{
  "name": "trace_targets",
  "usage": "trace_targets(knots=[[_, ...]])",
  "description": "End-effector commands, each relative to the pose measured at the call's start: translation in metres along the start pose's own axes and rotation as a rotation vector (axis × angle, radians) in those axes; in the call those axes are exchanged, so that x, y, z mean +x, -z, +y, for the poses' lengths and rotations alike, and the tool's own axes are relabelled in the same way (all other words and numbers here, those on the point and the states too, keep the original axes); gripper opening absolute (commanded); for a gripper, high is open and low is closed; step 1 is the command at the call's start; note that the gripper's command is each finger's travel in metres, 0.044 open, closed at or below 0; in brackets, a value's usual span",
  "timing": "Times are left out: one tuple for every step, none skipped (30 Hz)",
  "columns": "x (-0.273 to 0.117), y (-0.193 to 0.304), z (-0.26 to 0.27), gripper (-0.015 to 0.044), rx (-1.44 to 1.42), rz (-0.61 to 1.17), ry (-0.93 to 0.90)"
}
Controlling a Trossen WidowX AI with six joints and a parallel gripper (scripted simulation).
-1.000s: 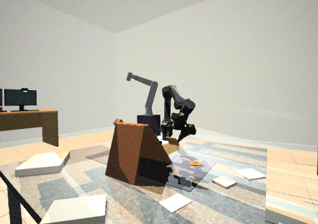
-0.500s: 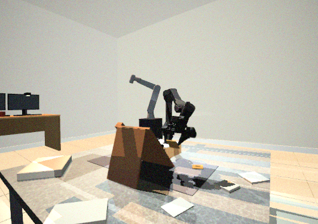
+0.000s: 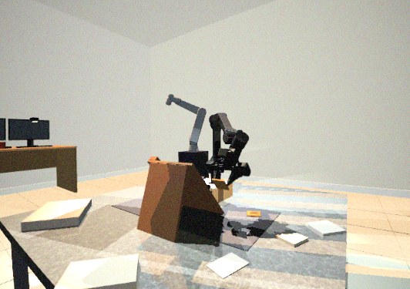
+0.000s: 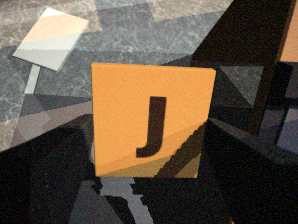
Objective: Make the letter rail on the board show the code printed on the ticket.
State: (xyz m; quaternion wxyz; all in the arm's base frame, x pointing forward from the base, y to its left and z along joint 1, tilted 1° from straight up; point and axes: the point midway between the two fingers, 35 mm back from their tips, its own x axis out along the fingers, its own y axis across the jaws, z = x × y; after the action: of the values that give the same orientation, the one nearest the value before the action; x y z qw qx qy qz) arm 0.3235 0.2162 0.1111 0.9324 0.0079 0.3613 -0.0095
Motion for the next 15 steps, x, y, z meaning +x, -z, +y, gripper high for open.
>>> trace_targets(knots=[[0.0002,0.0001,-0.0018,0.0000,-0.001,0.001,-0.004],[0.0002,0.0002,-0.0023,0.0000,-0.001,0.001,-0.004],[0.0003,0.0002,-0.0028,0.0000,-0.001,0.001,-0.004],[0.0003,0.0002,-0.0033,0.0000,-0.001,0.001,-0.004],[0.0003,0.0002,-0.0038,0.0000,-0.001,0.001,-0.004],[0.0003,0.0002,-0.0043,0.0000,-0.001,0.001,-0.004],[0.0003,0.0002,-0.0048,0.0000,-0.001,0.001,-0.004],[0.0003,0.0002,-0.0053,0.0000,-0.001,0.001,-0.004],[0.0003,0.0002,-0.0058,0.0000,-0.001,0.001,-0.003],[0.0003,0.0002,-0.0063,0.0000,-0.001,0.001,-0.003],[0.0003,0.0001,-0.0068,0.0000,-0.001,0.001,-0.003],[0.0004,0.0001,-0.0073,0.0000,-0.001,0.001,-0.003],[0.0004,0.0001,-0.0078,0.0000,-0.001,0.001,-0.003],[0.0004,0.0001,-0.0083,0.0000,-0.001,0.001,-0.003],[0.0004,0.0001,-0.0088,0.0000,-0.001,0.001,-0.003]])
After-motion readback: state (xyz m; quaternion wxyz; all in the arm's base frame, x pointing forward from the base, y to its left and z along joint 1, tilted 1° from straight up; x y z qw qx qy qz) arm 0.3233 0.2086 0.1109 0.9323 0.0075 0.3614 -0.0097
